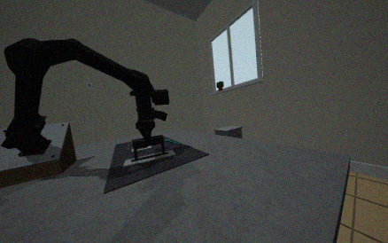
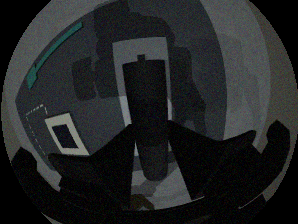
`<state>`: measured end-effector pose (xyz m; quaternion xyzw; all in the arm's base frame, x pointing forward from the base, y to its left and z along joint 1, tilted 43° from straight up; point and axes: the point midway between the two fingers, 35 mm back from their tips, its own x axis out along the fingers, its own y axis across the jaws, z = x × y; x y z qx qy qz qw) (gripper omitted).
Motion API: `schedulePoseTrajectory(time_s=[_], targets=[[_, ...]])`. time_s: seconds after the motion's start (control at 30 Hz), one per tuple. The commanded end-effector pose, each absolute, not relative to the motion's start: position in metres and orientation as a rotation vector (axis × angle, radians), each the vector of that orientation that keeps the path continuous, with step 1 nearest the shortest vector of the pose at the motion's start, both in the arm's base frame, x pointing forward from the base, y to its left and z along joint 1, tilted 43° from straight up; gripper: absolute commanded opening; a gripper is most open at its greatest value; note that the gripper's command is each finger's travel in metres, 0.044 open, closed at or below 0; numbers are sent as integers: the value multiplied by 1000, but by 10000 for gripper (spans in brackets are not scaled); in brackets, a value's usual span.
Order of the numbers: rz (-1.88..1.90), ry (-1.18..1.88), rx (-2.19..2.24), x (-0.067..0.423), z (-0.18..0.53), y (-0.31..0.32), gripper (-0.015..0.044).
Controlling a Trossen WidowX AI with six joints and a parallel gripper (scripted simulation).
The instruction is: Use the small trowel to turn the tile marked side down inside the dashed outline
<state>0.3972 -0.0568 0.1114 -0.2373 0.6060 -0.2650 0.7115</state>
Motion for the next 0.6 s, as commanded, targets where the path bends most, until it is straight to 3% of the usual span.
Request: schedulePoseTrajectory(time_s=[0.0, 0.57], targets=[[-684, 1287, -405, 398, 111, -58, 130], [-922, 1113, -73, 398, 111, -58, 130]])
